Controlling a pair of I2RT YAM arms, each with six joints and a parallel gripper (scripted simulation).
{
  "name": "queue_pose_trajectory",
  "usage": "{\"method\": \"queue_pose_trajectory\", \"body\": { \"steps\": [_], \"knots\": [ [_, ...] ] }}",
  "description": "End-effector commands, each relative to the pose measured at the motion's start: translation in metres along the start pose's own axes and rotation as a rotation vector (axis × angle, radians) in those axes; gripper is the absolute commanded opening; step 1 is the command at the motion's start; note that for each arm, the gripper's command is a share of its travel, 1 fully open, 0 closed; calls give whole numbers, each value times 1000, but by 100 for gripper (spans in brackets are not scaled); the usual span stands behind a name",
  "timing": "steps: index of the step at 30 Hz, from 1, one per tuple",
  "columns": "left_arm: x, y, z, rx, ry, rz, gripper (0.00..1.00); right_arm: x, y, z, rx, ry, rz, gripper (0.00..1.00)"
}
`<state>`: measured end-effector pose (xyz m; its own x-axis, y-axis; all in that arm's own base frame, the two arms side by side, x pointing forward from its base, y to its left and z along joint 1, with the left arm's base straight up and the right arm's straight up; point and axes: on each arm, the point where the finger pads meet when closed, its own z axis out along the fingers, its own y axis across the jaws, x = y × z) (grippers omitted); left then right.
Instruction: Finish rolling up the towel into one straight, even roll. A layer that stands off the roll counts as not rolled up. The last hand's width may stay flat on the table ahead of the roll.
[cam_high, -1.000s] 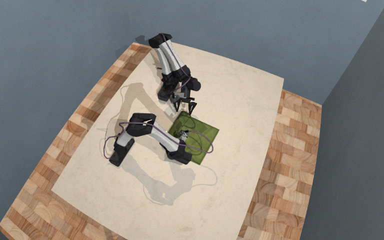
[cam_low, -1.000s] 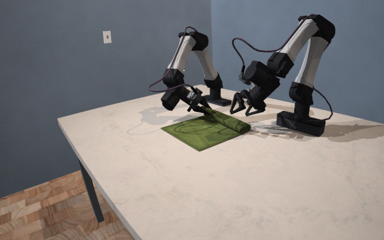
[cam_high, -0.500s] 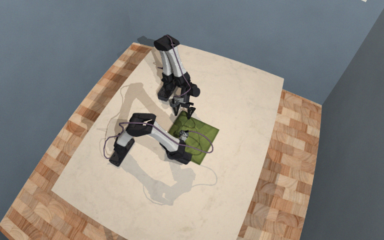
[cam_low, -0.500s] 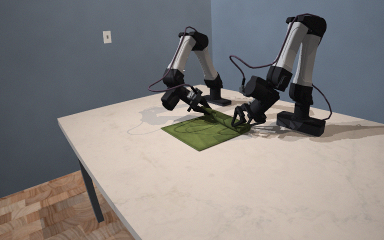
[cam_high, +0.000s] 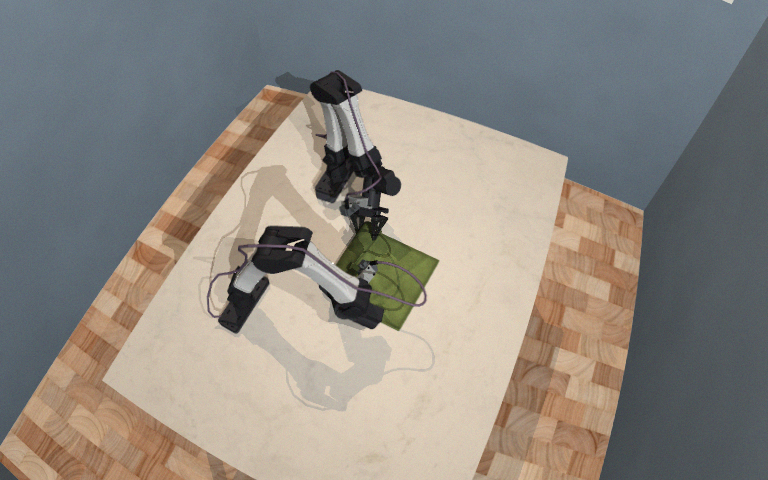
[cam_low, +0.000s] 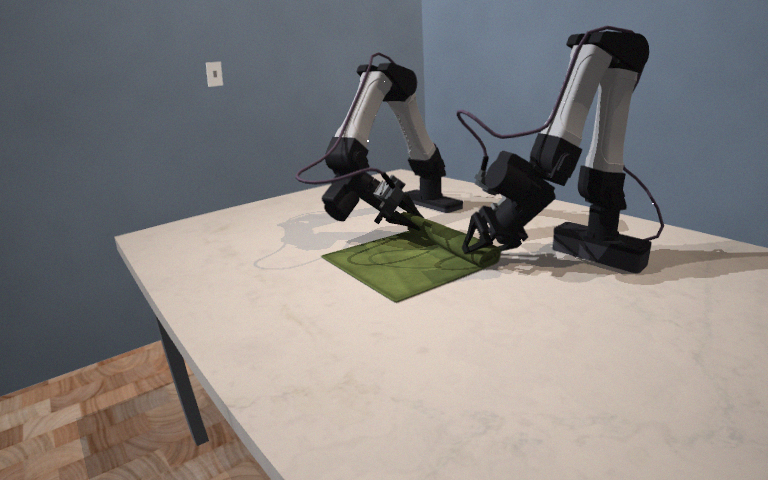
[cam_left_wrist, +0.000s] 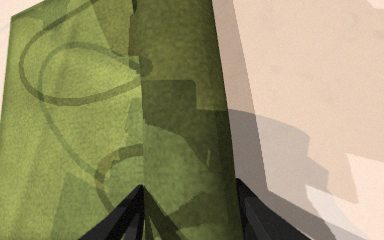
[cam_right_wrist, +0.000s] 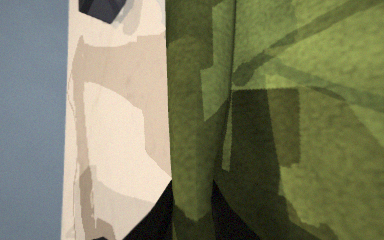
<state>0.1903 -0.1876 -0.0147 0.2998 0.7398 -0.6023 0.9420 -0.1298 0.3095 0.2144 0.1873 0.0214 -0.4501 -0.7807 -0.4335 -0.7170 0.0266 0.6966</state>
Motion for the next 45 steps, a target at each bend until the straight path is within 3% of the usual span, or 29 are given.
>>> {"method": "queue_pose_trajectory", "body": {
  "steps": [1, 7, 17, 26, 28, 34, 45],
  "knots": [
    [-5, 14, 1, -33, -9, 15, 55, 0, -3, 2, -13, -6, 7, 22],
    [-5, 14, 1, -33, -9, 15, 33, 0, -3, 2, -13, -6, 7, 22],
    [-5, 14, 1, -33, -9, 15, 30, 0, -3, 2, -13, -6, 7, 22],
    [-5, 14, 1, -33, -9, 15, 30, -3, 3, -3, -13, -6, 7, 60],
    [-5, 14, 1, -33, -9, 15, 30, -3, 3, -3, -13, -6, 7, 60],
    [-5, 14, 1, -33, -9, 15, 30, -5, 6, -5, -13, -6, 7, 85],
    [-6, 14, 0, 32, -8, -39, 30, -5, 5, -40, -13, -6, 7, 85]
  ]
}}
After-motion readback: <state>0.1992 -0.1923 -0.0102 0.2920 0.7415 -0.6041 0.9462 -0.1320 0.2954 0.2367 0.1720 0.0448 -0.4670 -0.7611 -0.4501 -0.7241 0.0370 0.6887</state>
